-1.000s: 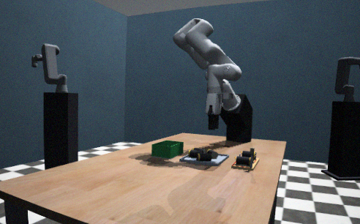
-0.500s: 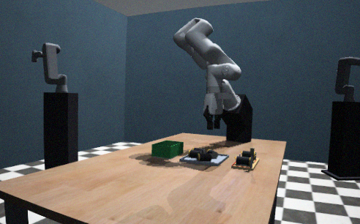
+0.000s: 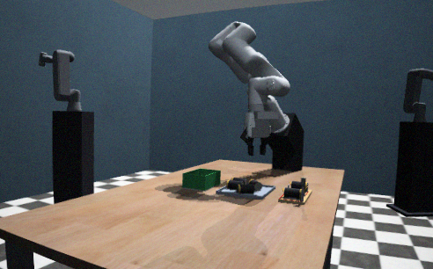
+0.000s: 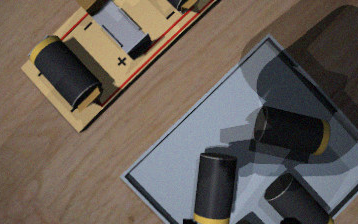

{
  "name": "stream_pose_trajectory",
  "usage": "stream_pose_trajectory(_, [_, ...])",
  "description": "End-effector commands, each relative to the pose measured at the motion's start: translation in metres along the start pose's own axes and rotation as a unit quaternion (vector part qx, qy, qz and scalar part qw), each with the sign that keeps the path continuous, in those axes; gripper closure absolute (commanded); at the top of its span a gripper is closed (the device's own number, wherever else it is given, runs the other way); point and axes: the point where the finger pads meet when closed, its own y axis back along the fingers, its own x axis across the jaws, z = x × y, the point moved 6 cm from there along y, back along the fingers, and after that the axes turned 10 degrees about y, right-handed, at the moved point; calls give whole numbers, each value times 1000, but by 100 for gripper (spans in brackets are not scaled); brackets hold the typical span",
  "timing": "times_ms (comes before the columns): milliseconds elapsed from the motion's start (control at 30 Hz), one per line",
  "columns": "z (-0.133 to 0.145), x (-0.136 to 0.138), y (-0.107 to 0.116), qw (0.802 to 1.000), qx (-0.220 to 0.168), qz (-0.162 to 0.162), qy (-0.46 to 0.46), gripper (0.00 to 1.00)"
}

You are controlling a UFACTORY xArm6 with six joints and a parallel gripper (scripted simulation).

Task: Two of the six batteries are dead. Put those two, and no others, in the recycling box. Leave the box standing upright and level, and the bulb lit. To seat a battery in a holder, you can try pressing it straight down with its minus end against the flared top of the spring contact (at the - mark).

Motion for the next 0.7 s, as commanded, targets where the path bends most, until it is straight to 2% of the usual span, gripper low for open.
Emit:
stream_pose_trajectory(0, [0,-1,0,999,1,13,-43,49])
stream_pose_trajectory(400, [0,-1,0,999,1,13,-45,49])
stream_pose_trajectory(667, [0,-1,-20,999,1,13,-45,49])
